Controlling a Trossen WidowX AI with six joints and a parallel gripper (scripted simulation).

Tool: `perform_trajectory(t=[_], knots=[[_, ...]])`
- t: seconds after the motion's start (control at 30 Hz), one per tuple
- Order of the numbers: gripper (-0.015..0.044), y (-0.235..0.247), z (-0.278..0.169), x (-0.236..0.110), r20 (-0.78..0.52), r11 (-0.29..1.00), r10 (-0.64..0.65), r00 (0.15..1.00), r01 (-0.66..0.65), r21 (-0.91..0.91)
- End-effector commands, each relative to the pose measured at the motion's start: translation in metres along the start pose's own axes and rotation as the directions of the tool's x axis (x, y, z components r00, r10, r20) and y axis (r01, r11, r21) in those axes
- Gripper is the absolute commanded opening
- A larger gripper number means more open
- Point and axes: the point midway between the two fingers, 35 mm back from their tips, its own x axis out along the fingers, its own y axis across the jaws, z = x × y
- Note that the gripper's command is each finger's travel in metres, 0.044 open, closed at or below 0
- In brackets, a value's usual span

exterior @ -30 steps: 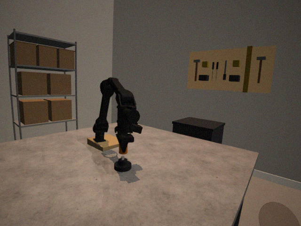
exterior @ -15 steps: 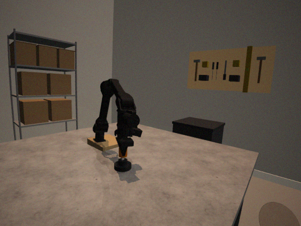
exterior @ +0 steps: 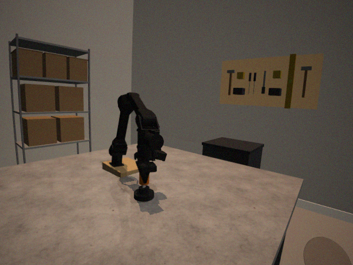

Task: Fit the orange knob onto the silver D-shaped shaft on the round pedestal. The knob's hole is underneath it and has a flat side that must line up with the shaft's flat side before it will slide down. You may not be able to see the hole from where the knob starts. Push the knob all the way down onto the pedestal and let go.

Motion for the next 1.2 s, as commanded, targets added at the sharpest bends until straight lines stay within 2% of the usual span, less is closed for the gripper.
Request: perform_trajectory(t=[0.0, 0.77, 1.0, 1.17], knots=[[0.0000, -0.0004, 0.0002, 0.0012, 0.003, 1.000, 0.000, 1.000, 0.000, 0.002], [0.0000, -0.0006, 0.0005, -0.0041, 0.003, 1.000, 0.000, 1.000, 0.000, 0.002], [0.0000, -0.0015, 0.0007, -0.0037, 0.003, 0.981, 0.000, 1.000, 0.001, -0.195], [0.0000, -0.0010, 0.0005, -0.0013, 0.003, 0.979, 0.000, 1.000, 0.001, -0.206]])
